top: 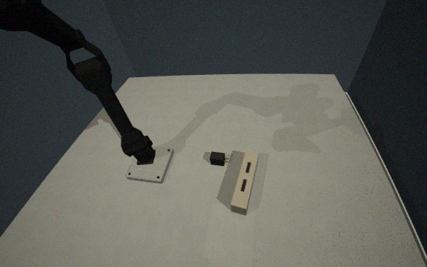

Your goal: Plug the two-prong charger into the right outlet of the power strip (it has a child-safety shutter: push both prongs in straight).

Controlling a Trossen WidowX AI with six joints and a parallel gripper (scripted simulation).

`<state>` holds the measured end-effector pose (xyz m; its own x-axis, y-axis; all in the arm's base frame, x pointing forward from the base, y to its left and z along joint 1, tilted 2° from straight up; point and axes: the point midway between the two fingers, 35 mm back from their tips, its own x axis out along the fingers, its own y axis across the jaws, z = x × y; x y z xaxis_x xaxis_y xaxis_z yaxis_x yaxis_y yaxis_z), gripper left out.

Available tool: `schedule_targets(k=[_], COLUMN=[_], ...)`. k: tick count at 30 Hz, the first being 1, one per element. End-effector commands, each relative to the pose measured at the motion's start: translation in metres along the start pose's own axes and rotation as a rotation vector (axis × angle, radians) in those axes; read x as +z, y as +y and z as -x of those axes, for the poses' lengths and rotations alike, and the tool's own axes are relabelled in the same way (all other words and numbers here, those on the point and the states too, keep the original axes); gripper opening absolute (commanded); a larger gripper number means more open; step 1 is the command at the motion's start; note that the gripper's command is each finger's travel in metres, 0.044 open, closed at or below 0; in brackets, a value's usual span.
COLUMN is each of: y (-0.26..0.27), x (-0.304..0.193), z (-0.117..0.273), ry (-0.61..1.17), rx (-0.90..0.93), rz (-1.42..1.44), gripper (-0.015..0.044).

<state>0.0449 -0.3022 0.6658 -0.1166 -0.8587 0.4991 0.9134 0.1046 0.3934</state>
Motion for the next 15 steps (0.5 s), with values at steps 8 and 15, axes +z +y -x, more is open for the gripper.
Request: schedule_targets(k=[8,15], y=[0.037,0.061], x=[-0.106,-0.169], z=[0.011,0.033], ry=[0.303,0.492], rx=[0.116,0.198], rz=[0.051,0.098], gripper=[0.044,0.044])
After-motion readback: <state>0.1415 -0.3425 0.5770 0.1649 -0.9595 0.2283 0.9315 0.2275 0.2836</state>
